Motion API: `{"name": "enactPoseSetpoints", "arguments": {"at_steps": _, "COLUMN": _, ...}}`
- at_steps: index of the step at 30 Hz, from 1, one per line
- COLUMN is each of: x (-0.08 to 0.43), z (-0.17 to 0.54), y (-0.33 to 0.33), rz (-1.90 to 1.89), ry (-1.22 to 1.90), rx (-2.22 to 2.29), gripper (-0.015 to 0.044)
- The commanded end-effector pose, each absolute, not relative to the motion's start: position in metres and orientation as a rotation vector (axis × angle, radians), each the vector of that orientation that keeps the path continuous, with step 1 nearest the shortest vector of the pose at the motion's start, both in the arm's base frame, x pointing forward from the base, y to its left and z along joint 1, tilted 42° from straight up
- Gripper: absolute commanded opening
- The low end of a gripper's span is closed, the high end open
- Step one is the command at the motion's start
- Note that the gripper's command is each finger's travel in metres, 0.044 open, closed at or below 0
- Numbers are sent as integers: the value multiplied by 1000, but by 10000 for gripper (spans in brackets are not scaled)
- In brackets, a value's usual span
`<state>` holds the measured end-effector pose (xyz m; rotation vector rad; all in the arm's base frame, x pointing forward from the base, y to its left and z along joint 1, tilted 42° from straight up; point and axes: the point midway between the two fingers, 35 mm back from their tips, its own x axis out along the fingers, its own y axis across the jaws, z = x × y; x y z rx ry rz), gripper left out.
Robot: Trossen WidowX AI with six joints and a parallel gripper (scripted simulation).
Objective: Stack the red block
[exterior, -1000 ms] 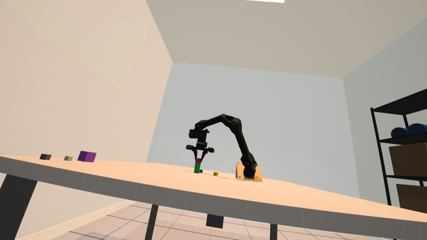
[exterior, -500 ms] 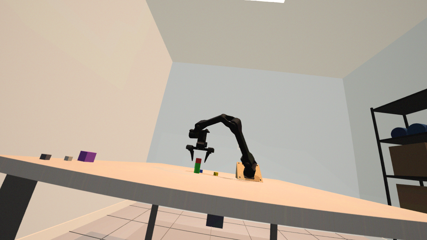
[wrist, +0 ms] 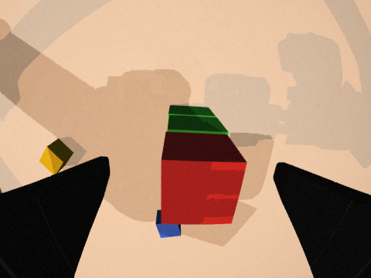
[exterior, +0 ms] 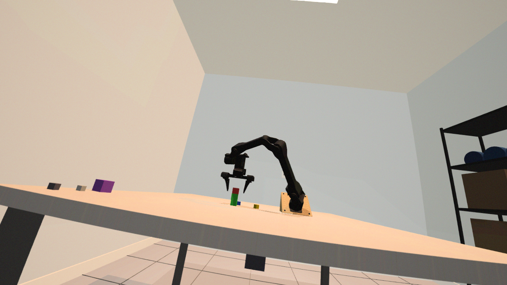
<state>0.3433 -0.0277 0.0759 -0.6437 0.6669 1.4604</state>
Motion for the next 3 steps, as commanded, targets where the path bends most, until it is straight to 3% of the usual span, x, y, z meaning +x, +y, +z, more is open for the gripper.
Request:
{"name": "enactPoseSetpoints", "arguments": {"at_steps": 1, "x": 343, "z": 76, "y": -28, "rz": 1460, "ry": 667, "rx": -644, "gripper": 440}}
{"name": "enactPoseSetpoints", "arguments": {"at_steps": 3, "x": 343, "z": 76, "y": -28, "rz": 1460, "ry": 667, "rx": -644, "gripper": 440}}
